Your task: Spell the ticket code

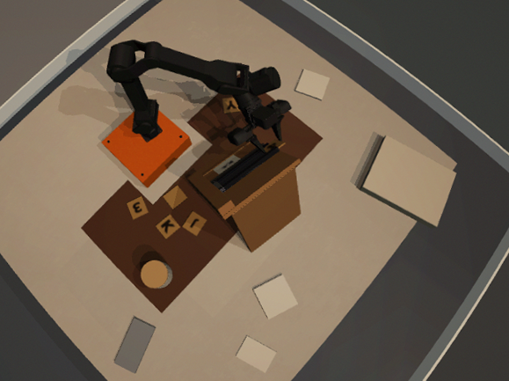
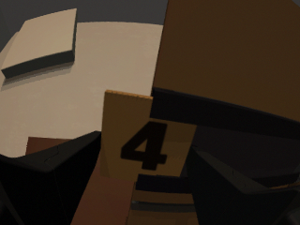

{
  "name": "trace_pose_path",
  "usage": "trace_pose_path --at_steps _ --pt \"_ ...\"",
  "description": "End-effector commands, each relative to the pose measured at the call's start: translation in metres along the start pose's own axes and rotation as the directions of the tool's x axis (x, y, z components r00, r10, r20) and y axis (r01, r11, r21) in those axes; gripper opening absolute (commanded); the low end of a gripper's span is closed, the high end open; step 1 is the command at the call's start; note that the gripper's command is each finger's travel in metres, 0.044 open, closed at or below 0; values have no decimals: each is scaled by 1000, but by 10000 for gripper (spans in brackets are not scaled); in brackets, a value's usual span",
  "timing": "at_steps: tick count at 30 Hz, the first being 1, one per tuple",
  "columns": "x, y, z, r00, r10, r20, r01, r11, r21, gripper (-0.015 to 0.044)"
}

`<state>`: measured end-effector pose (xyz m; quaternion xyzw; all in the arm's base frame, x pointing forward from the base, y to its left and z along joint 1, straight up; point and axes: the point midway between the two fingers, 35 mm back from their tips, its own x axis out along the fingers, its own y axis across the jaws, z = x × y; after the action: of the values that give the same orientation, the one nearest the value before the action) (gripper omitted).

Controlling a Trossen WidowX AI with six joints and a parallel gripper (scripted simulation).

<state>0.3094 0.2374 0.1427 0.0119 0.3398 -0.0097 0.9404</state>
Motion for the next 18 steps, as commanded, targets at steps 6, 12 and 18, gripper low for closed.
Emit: trace_pose_path --at_steps 6,12,18 --pt "-1 -4 1 1000 7 3 -7 1000 1 0" --pt "-1 -8 1 1000 6 3 -6 1000 1 0" --pt "-1 -11 2 1000 6 3 -6 1000 1 0"
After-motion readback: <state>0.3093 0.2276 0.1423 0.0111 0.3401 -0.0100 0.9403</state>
